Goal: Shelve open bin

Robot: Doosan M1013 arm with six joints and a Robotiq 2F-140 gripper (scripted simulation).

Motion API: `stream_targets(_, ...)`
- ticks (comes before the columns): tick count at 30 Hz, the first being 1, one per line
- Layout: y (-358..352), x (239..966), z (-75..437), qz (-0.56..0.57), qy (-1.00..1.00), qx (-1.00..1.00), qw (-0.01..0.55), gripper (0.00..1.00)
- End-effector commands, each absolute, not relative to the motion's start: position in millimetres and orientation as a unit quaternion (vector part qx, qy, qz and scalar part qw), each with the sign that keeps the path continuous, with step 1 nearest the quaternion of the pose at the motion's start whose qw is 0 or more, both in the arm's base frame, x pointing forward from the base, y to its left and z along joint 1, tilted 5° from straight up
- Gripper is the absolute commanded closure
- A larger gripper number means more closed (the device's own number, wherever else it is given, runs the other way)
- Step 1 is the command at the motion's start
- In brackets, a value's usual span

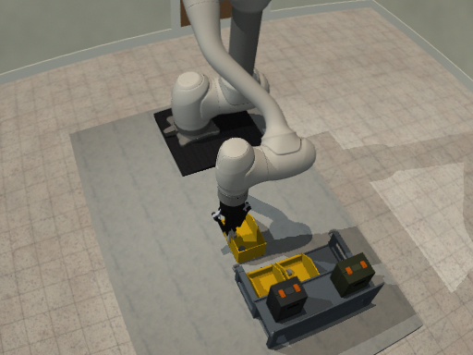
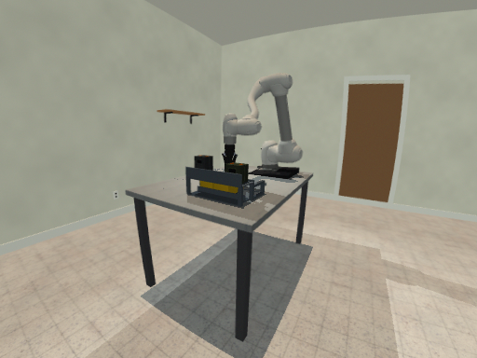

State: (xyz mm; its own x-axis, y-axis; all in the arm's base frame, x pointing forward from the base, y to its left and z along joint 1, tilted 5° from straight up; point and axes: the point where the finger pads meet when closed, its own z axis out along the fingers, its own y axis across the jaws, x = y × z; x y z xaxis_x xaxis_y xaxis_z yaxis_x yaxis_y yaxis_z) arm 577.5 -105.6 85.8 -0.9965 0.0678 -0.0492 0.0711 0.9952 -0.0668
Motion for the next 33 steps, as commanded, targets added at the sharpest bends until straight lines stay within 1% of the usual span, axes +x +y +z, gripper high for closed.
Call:
stream_targets(1,-105.5,577.5,85.8,-0.034,0.999,0.035,0.023,1.0)
stream_targets(33,-105.2,577.2,91.3,-0.034,0.999,0.035,0.023,1.0)
